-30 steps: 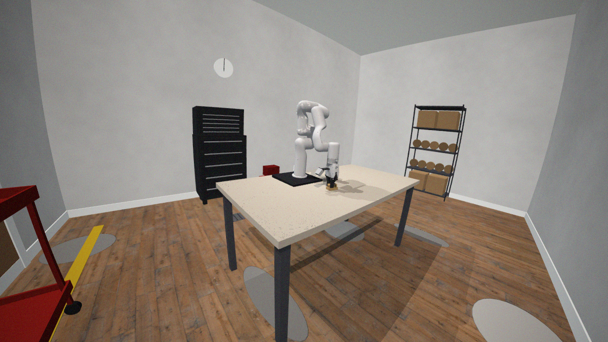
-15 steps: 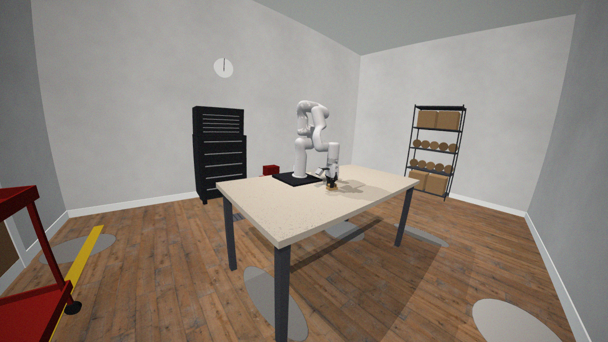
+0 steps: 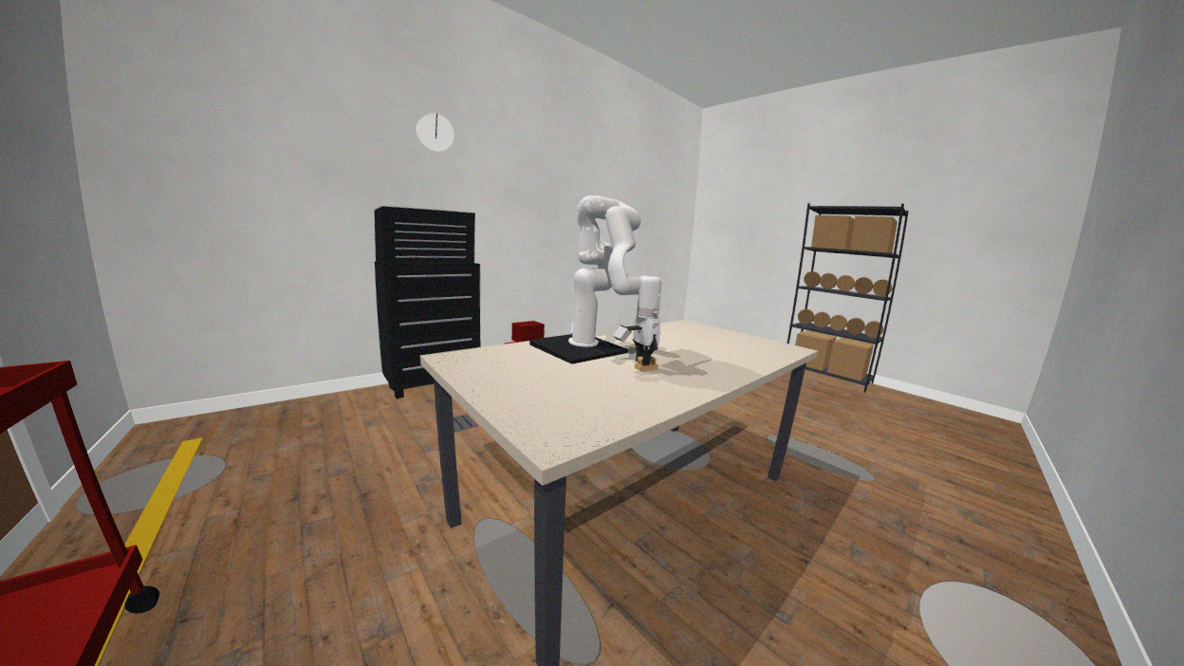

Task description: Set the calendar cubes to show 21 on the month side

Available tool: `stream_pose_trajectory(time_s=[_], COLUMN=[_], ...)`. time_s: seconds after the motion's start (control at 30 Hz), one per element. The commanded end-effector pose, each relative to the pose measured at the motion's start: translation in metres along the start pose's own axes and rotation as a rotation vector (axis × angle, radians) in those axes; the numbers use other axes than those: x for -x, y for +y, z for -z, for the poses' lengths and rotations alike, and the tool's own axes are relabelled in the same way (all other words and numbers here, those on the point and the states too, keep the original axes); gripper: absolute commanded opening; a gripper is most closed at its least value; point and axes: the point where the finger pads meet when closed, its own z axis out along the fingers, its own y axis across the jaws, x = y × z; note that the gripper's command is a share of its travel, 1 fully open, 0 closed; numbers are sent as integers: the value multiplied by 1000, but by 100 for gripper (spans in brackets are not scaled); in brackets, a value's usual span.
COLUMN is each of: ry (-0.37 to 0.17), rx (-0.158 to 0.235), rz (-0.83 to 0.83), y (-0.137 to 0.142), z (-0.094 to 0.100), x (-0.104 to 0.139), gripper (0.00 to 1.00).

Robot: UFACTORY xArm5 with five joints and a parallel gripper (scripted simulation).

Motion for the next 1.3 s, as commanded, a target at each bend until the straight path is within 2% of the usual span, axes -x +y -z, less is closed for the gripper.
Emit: stream_pose_trajectory(time_s=[0.0,0.2,0.27,0.4,0.5,1.03,1.27], ry=[-1,-1,-1,-1,-1,-1,-1], rx=[-5,-5,-5,-5,-5,-5,-5], rz=[0,0,0,0,0,-6,-114], y=[-2,-2,-2,-2,-2,-2,-4], z=[13,54,54,81,93,97,97], x=[0,0,0,0,0,0,-3], gripper=[27,27,27,27,27,27,27])
